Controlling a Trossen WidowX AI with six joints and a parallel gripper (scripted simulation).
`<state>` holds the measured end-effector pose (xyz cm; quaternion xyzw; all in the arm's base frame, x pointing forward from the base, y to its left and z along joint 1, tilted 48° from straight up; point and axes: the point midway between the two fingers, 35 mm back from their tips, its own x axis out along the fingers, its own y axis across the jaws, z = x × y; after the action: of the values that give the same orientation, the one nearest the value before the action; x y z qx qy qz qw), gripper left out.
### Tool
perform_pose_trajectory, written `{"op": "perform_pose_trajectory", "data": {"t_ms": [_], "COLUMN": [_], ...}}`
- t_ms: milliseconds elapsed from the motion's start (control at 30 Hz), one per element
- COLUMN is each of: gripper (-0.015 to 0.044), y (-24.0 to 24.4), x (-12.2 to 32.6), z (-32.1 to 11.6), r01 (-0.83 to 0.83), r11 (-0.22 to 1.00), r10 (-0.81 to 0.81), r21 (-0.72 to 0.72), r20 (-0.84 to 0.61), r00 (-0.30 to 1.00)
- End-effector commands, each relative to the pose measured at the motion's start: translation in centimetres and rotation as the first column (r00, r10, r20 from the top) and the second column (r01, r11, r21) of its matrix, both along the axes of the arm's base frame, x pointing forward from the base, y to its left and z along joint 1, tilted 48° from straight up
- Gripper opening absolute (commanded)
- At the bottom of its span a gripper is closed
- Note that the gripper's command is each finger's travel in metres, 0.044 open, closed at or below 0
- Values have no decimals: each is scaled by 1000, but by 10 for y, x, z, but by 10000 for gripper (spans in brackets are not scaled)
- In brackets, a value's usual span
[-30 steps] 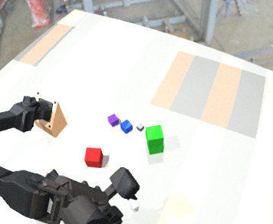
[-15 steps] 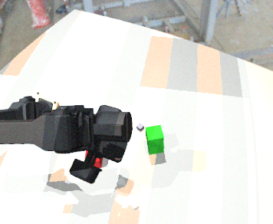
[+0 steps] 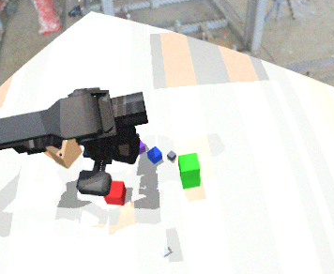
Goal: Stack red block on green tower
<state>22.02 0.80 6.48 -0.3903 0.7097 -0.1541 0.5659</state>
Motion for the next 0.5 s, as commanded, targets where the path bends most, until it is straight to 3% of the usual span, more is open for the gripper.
{"op": "perform_pose_trajectory", "data": {"t_ms": [0,467], "gripper": [440,440], "y": [-11,-46], "x": [-1,-7], "z": [-9,-38], "r01": [-6,-5], "r11": [1000,1000], "r10": [6,5], "r21": [-7,-10], "r20": [-7,-7], "r00": [1000,1000]}}
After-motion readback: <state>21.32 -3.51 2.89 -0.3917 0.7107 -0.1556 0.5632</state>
